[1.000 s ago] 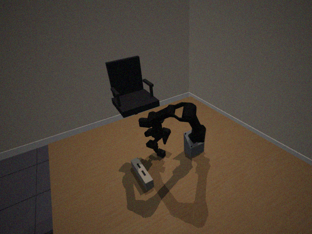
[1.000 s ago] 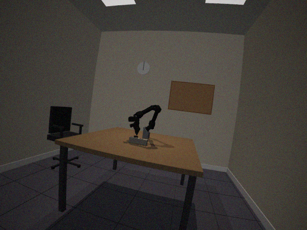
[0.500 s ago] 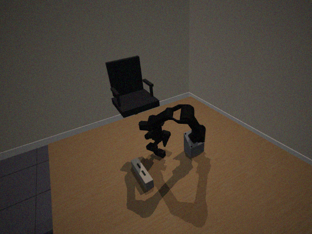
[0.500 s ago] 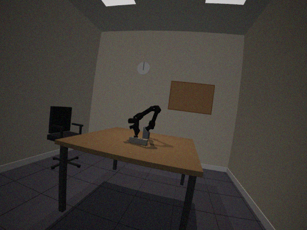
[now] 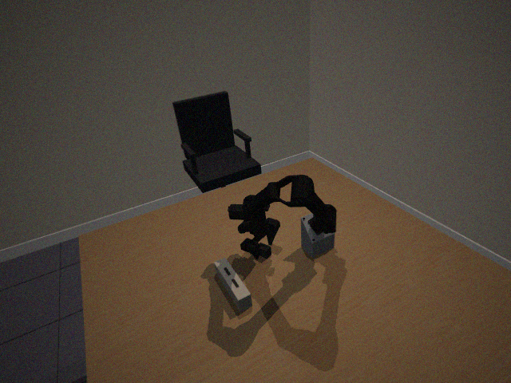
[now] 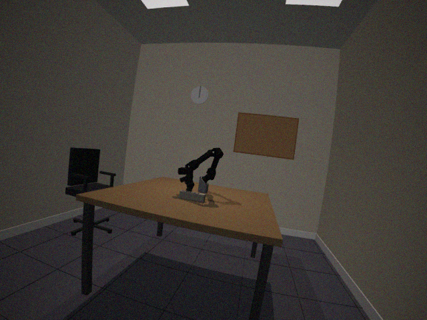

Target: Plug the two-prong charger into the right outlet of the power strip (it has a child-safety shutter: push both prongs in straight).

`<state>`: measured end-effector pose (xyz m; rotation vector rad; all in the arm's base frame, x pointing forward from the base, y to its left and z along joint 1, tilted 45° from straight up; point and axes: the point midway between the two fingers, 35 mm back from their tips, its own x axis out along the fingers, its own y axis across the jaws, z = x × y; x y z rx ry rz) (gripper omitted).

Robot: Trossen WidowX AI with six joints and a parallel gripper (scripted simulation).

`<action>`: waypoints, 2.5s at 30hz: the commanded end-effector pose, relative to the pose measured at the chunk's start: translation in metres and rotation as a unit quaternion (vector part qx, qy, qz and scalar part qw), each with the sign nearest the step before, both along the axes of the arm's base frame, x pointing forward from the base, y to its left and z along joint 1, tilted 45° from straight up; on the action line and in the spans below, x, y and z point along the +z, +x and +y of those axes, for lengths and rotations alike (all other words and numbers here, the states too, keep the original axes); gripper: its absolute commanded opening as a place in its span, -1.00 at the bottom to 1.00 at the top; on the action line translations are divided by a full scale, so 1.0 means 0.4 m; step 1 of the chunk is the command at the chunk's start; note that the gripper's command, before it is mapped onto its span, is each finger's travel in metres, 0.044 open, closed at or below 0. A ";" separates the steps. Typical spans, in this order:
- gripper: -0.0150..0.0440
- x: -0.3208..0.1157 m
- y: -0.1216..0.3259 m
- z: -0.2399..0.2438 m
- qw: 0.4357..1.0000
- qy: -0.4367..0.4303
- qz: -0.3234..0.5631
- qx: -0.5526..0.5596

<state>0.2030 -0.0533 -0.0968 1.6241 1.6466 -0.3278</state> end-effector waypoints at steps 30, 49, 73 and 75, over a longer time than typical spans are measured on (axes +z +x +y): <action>-0.49 0.036 -0.008 -0.033 1.000 0.001 0.002 0.000; -0.49 0.097 0.007 -0.061 0.995 -0.016 -0.064 0.069; -0.49 0.100 0.094 0.010 0.929 -0.060 -0.252 0.264; -0.49 0.101 0.101 0.017 0.920 -0.063 -0.267 0.280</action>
